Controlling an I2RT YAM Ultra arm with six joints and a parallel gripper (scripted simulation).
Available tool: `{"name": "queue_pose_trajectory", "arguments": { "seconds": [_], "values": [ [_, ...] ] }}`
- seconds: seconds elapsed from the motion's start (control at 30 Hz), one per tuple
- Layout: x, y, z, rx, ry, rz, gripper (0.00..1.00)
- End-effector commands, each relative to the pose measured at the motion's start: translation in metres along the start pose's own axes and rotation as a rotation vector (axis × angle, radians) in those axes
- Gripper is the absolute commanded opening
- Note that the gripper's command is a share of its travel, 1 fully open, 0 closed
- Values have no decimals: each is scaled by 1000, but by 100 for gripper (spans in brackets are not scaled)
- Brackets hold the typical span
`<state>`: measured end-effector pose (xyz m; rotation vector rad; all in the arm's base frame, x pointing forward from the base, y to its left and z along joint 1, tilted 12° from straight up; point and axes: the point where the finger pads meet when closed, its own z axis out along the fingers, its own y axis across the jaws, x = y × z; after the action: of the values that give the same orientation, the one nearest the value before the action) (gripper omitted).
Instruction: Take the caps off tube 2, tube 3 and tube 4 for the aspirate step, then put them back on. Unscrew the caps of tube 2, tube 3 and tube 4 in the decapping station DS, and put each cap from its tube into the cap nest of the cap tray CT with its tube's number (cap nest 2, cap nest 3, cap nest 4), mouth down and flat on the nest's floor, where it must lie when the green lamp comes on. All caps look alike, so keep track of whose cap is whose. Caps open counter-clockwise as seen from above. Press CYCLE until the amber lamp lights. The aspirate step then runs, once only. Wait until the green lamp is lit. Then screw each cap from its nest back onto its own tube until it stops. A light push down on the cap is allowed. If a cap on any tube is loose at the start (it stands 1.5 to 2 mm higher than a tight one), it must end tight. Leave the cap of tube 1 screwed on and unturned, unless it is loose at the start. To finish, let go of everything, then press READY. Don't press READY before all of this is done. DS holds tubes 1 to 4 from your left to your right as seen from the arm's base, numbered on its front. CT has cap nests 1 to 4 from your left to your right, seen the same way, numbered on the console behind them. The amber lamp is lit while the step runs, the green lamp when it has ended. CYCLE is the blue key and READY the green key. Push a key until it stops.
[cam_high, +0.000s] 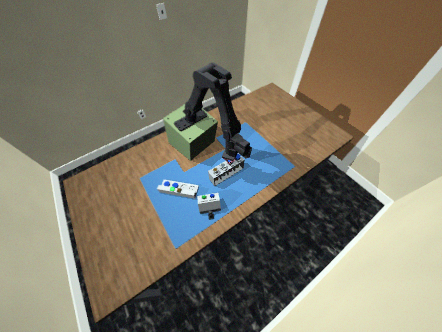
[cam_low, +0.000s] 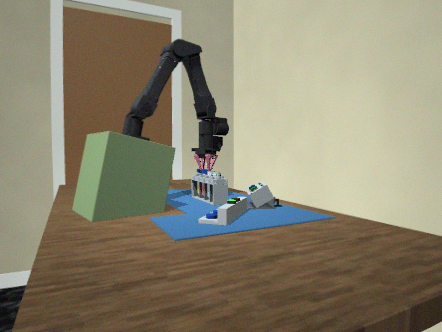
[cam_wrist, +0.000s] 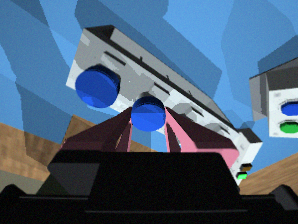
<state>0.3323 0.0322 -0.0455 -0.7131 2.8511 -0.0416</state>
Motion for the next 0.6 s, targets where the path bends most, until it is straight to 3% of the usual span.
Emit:
{"name": "queue_pose_trajectory", "arguments": {
  "seconds": [0.0, 0.13, 0.2, 0.57],
  "values": [
    [-5, -1, -3, 3, -18, 253, 0],
    [-5, -1, -3, 1, -18, 453, 0],
    [-5, -1, -3, 1, -18, 453, 0],
    [-5, -2, -2, -4, -19, 1003, 0]
  ]
}}
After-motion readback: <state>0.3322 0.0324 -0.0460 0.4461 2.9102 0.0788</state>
